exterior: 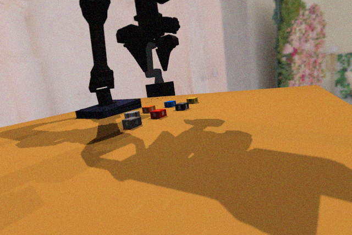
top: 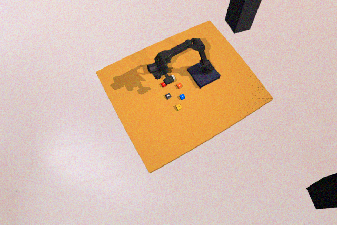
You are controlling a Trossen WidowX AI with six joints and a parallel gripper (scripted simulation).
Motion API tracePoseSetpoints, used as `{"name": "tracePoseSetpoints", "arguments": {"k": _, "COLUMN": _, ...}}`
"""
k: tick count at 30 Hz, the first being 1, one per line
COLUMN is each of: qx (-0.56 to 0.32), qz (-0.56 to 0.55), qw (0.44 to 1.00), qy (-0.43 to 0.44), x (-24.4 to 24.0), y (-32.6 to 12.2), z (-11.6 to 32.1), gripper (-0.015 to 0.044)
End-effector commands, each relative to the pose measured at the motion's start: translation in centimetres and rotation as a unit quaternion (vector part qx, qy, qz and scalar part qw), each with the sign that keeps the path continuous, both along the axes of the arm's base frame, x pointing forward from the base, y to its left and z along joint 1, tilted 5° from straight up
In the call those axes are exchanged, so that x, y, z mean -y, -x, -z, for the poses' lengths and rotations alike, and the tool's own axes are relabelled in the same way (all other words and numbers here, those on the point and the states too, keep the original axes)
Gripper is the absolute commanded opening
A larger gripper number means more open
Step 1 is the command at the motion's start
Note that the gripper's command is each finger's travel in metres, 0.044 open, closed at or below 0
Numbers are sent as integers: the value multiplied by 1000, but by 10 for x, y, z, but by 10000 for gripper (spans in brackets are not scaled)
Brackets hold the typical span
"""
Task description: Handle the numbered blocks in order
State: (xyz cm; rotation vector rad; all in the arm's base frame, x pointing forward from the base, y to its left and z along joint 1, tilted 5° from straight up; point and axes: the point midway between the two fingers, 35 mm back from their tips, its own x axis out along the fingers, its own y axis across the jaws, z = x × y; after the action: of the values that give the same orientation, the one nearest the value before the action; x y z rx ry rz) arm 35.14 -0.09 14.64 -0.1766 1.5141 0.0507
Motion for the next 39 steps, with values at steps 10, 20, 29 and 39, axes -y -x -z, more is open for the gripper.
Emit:
{"name": "tracePoseSetpoints", "arguments": {"k": 10, "qx": 0, "qz": -1, "qw": 1000, "qy": 0, "x": 3, "y": 0, "z": 0, "gripper": 400}}
{"name": "tracePoseSetpoints", "arguments": {"k": 20, "qx": 0, "qz": -1, "qw": 1000, "qy": 4, "x": 98, "y": 13, "z": -7, "gripper": 400}}
{"name": "tracePoseSetpoints", "arguments": {"k": 29, "qx": 0, "qz": -1, "qw": 1000, "qy": 4, "x": 98, "y": 13, "z": -7, "gripper": 400}}
{"name": "tracePoseSetpoints", "arguments": {"k": 39, "qx": 0, "qz": -1, "qw": 1000, "qy": 4, "x": 98, "y": 13, "z": -7, "gripper": 400}}
